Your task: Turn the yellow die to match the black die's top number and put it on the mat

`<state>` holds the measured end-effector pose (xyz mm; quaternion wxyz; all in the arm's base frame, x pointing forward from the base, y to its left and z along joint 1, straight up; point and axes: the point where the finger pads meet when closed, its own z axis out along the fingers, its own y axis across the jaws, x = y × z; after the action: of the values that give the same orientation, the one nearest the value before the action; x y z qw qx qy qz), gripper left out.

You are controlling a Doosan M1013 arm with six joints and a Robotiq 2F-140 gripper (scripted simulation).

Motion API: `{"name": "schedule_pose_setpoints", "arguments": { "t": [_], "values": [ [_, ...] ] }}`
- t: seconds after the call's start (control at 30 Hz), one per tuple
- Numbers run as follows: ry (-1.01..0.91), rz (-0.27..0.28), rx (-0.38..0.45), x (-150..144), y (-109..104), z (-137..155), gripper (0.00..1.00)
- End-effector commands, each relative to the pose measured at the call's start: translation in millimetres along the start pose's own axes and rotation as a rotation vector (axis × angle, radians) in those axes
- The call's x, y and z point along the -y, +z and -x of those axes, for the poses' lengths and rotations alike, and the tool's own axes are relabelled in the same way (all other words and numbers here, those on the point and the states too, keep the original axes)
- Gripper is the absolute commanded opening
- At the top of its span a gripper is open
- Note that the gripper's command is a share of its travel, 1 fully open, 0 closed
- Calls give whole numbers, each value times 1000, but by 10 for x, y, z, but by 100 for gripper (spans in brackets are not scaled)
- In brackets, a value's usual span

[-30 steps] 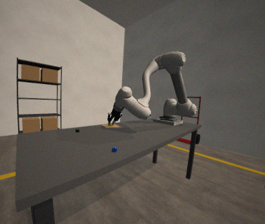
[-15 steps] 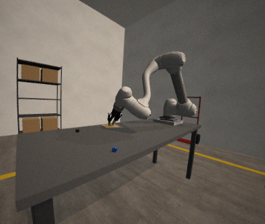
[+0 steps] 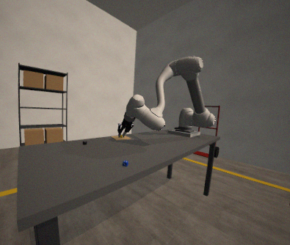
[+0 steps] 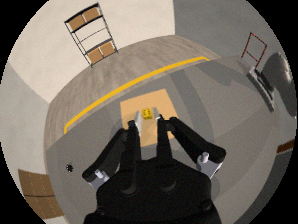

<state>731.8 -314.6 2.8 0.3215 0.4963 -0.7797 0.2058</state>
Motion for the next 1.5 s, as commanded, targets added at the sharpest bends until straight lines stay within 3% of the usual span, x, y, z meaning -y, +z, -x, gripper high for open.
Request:
{"name": "schedule_pose_setpoints", "arguments": {
  "t": [0.0, 1.2, 1.47],
  "values": [
    [0, 0, 0, 0, -1, -1, 18],
    [0, 0, 0, 0, -5, -5, 18],
    [0, 0, 0, 0, -125, -125, 18]
  ]
}}
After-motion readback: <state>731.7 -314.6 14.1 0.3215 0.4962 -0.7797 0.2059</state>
